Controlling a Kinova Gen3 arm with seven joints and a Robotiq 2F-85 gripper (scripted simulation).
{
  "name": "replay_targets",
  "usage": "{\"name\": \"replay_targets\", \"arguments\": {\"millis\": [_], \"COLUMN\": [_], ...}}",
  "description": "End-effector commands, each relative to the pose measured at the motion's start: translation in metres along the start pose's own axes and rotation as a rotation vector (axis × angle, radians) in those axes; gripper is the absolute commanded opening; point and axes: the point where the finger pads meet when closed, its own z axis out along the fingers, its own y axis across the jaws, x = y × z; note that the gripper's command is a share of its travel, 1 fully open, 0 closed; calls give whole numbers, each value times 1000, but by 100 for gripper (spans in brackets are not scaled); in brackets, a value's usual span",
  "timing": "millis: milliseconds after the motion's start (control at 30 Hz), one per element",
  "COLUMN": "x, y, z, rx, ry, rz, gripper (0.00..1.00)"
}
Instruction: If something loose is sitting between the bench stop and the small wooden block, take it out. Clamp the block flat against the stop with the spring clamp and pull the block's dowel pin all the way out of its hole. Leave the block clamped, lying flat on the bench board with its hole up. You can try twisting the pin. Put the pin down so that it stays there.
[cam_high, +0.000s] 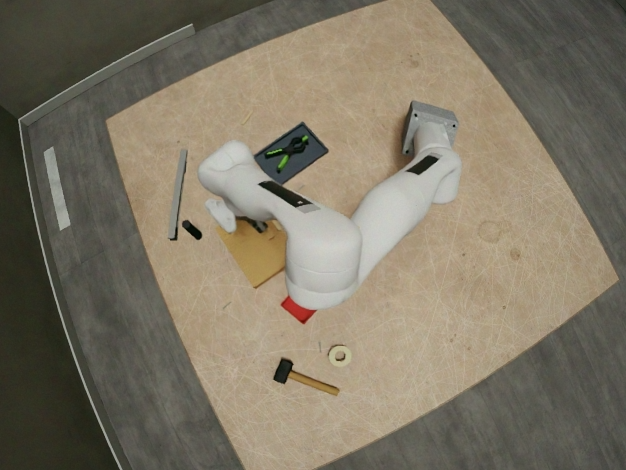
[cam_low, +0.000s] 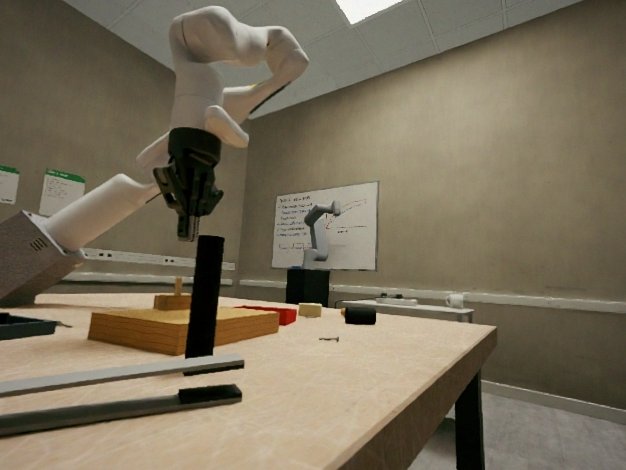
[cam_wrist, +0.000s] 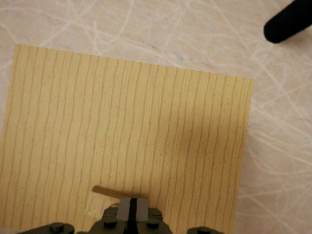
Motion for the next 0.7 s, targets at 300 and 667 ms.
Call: {"name": "replay_targets", "arguments": {"millis": [300, 667], "x": [-13, -19], "y": [-10, -15], "z": [2, 3], "rx": [-11, -14], "ry": [-9, -13], "rz": [65, 90], "gripper": [10, 10]}}
